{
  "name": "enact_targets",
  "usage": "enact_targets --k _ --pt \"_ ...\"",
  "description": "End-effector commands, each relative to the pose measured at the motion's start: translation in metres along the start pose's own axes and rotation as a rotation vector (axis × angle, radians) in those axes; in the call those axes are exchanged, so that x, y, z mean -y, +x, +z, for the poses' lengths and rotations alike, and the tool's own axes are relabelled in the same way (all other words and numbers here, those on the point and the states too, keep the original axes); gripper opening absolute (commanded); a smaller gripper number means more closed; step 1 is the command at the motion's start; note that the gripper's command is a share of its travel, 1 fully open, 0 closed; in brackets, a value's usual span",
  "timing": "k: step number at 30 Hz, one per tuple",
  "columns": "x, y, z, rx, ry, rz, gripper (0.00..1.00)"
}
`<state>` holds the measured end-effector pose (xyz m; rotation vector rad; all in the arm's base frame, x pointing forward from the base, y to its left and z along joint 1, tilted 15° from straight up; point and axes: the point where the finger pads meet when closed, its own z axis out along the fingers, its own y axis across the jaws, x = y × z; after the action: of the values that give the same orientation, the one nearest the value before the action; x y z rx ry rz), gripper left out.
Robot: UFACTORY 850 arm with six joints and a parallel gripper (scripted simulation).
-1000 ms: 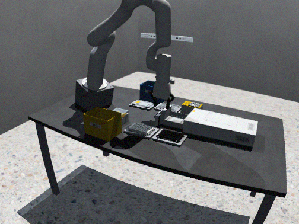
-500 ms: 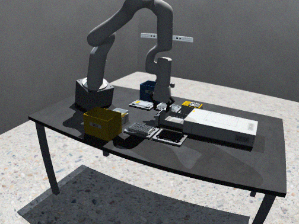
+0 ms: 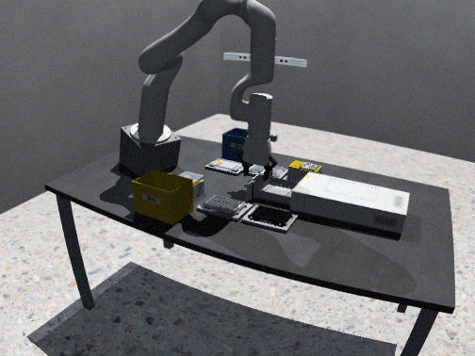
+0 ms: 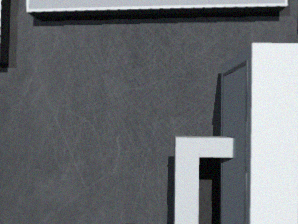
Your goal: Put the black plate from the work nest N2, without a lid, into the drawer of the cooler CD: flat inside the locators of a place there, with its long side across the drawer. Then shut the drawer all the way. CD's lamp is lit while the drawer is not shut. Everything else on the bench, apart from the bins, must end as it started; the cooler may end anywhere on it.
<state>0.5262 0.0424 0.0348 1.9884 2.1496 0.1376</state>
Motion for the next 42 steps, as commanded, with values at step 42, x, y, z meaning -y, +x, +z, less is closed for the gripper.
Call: enact_targets --k 42 --pt "0.022 0.0 0.001 -0.003 -0.03 0.001 0.88"
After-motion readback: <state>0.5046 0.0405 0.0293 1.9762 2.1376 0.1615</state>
